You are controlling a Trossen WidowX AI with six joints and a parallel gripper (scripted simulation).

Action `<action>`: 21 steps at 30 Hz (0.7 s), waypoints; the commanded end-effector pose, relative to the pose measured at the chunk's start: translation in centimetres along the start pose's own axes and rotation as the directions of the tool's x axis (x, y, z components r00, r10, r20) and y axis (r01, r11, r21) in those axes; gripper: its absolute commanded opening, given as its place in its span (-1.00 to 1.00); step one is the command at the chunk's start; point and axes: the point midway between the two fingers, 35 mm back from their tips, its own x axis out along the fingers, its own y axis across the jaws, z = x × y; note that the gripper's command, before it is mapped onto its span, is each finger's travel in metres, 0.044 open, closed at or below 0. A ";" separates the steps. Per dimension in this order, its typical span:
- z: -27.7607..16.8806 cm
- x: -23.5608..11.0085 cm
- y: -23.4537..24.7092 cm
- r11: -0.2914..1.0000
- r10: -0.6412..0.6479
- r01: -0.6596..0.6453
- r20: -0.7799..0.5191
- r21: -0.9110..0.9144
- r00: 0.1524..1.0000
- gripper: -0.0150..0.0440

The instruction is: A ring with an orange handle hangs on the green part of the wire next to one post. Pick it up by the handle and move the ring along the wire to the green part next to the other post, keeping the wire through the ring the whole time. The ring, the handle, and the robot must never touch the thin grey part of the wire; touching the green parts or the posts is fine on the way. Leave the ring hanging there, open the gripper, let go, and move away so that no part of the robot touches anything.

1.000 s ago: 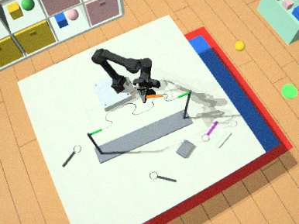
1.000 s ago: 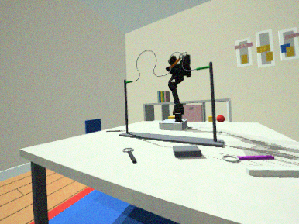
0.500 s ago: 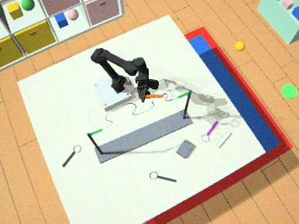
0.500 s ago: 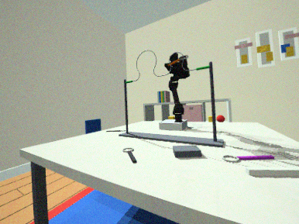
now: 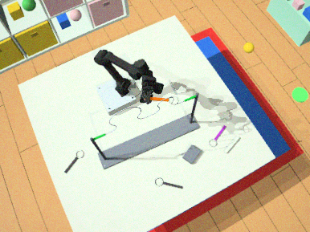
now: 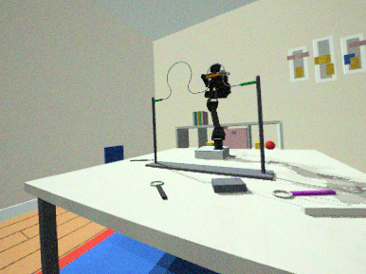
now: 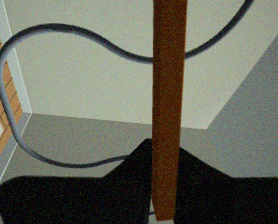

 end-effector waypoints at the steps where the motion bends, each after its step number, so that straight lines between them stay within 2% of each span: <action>1: -0.1 -0.1 0.1 0.999 -0.019 0.019 0.007 -0.036 1.000 -1.00; 9: -0.3 -0.1 1.3 1.000 -0.006 0.006 0.003 -0.008 1.000 -1.00; 21: -0.1 -0.6 4.5 0.984 0.072 -0.069 -0.015 0.162 0.997 -1.00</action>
